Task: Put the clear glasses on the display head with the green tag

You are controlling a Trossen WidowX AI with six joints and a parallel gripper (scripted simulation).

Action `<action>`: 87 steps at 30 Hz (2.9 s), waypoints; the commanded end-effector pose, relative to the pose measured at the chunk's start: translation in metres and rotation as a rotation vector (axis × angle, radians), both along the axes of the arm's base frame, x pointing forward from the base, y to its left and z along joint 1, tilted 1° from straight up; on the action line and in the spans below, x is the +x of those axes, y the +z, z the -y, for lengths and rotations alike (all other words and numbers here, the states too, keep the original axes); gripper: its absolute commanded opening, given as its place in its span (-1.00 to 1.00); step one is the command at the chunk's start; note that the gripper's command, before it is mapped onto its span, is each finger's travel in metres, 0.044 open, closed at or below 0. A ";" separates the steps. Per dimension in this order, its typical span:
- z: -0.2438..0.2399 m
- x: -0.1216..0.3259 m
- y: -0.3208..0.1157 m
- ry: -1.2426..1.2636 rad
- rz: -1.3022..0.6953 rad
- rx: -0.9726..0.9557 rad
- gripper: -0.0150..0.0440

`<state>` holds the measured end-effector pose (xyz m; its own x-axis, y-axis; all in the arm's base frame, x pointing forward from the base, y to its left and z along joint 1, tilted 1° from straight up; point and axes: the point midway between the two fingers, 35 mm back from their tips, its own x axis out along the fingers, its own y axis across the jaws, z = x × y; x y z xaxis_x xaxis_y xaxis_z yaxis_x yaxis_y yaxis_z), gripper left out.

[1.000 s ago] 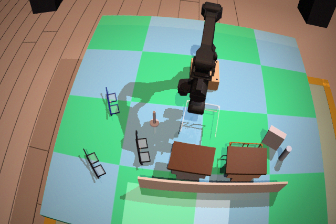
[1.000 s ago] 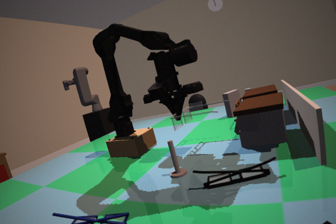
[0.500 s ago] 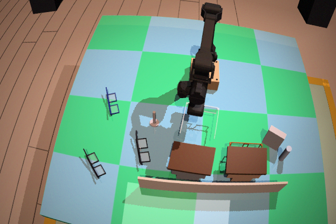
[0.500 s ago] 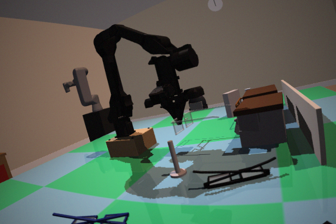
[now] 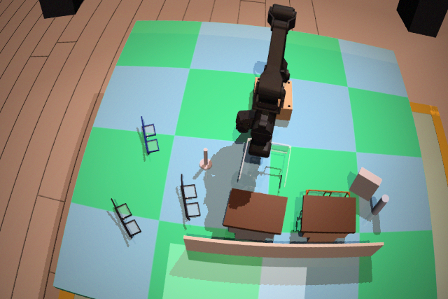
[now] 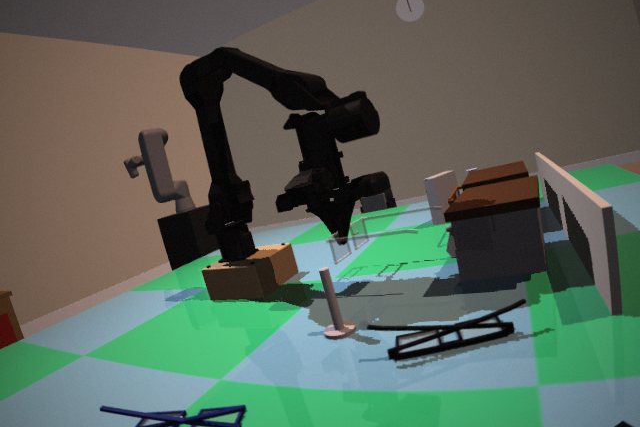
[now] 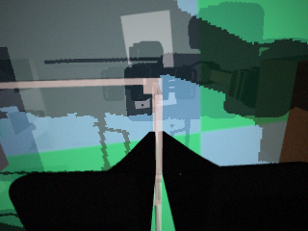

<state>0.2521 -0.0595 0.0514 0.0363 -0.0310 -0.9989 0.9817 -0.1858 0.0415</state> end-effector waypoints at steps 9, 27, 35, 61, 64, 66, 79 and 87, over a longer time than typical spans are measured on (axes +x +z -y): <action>0.003 0.014 0.000 0.003 0.001 -0.004 -0.49; 0.008 0.041 0.001 0.003 0.003 -0.004 -0.49; 0.011 0.053 0.002 0.003 0.004 -0.005 -0.49; 0.018 0.092 0.005 0.003 0.007 -0.005 -0.49; 0.019 0.097 0.005 0.003 0.007 -0.005 -0.49; 0.019 0.100 0.006 0.003 0.007 -0.005 -0.49; 0.023 0.120 0.007 0.003 0.009 -0.005 -0.49; 0.025 0.132 0.008 0.003 0.010 -0.006 -0.49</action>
